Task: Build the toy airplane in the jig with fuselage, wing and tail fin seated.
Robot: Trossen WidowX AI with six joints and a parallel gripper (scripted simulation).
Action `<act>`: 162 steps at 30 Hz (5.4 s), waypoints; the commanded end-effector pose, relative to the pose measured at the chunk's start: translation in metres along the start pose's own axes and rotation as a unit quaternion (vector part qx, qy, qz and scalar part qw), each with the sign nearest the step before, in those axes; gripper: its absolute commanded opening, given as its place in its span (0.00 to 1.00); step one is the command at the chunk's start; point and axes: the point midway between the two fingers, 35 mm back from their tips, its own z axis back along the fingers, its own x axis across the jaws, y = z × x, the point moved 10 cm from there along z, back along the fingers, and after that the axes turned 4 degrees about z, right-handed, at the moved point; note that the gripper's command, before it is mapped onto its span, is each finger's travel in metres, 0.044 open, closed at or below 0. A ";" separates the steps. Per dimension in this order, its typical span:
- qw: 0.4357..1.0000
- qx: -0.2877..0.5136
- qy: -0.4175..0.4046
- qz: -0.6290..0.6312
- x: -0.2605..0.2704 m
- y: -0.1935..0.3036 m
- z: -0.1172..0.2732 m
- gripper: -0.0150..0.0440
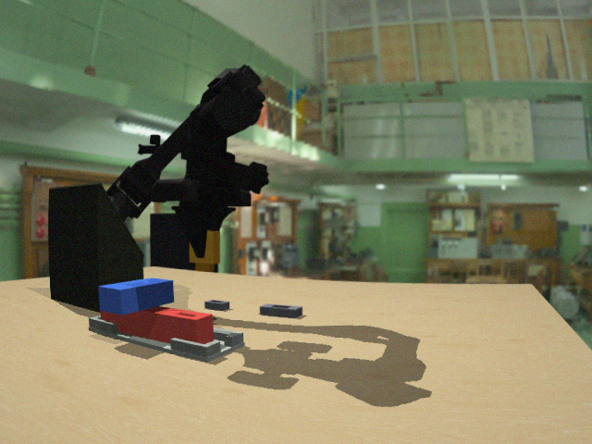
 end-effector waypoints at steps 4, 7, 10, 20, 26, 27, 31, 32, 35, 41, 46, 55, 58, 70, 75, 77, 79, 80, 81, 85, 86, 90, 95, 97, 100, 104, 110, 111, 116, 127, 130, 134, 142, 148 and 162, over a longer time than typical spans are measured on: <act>1.000 -0.001 0.001 0.003 -0.024 0.001 -0.008 0.25; 1.000 -0.001 0.000 0.003 -0.033 0.002 -0.011 0.25; 1.000 -0.001 -0.001 0.003 -0.042 0.004 -0.015 0.25; 1.000 -0.001 -0.002 0.003 -0.049 0.005 -0.019 0.37; 1.000 -0.001 -0.002 0.003 -0.049 0.005 -0.019 0.37; 1.000 -0.001 -0.002 0.003 -0.049 0.005 -0.019 0.37; 1.000 -0.001 -0.002 0.003 -0.049 0.005 -0.019 0.37; 1.000 -0.001 -0.002 0.003 -0.049 0.005 -0.019 0.37; 1.000 -0.001 -0.002 0.003 -0.049 0.005 -0.019 0.37; 1.000 -0.002 -0.002 0.003 -0.050 0.005 -0.019 0.37; 1.000 -0.002 -0.002 0.003 -0.050 0.005 -0.026 0.37; 1.000 -0.002 -0.002 0.003 -0.051 0.005 -0.041 0.37; 1.000 -0.002 -0.002 0.003 -0.050 0.005 -0.045 0.37; 1.000 -0.002 -0.003 0.003 -0.050 0.005 -0.059 0.37; 1.000 -0.002 -0.003 0.003 -0.050 0.005 -0.059 0.37; 1.000 -0.002 -0.003 0.003 -0.050 0.005 -0.059 0.37; 1.000 -0.002 -0.003 0.003 -0.050 0.005 -0.059 0.37; 1.000 -0.002 -0.003 0.003 -0.050 0.005 -0.059 0.37; 1.000 -0.002 -0.003 0.003 -0.050 0.005 -0.059 0.37; 1.000 -0.002 -0.003 0.003 -0.050 0.006 -0.060 0.37; 1.000 -0.002 -0.003 0.003 -0.050 0.006 -0.060 0.37; 1.000 -0.002 -0.003 0.003 -0.050 0.006 -0.060 0.37; 1.000 -0.002 -0.003 0.003 -0.050 0.006 -0.060 0.37; 1.000 -0.002 -0.003 0.003 -0.050 0.006 -0.060 0.37; 1.000 -0.002 -0.003 0.003 -0.050 0.006 -0.060 0.37; 1.000 -0.002 -0.003 0.003 -0.050 0.006 -0.060 0.37; 1.000 -0.002 -0.003 0.003 -0.050 0.006 -0.060 0.37; 1.000 -0.002 -0.003 0.003 -0.050 0.006 -0.060 0.37; 1.000 -0.002 -0.003 0.003 -0.050 0.006 -0.060 0.37; 1.000 -0.002 -0.003 0.003 -0.051 0.006 -0.060 0.37; 1.000 -0.004 -0.003 0.005 -0.050 0.005 -0.058 0.37; 1.000 -0.004 -0.003 0.005 -0.050 0.005 -0.058 0.32; 1.000 -0.004 -0.003 0.005 -0.050 0.005 -0.058 0.34; 1.000 -0.004 -0.003 0.005 -0.050 0.005 -0.058 0.61; 1.000 -0.003 0.000 0.004 -0.053 0.002 -0.013 0.69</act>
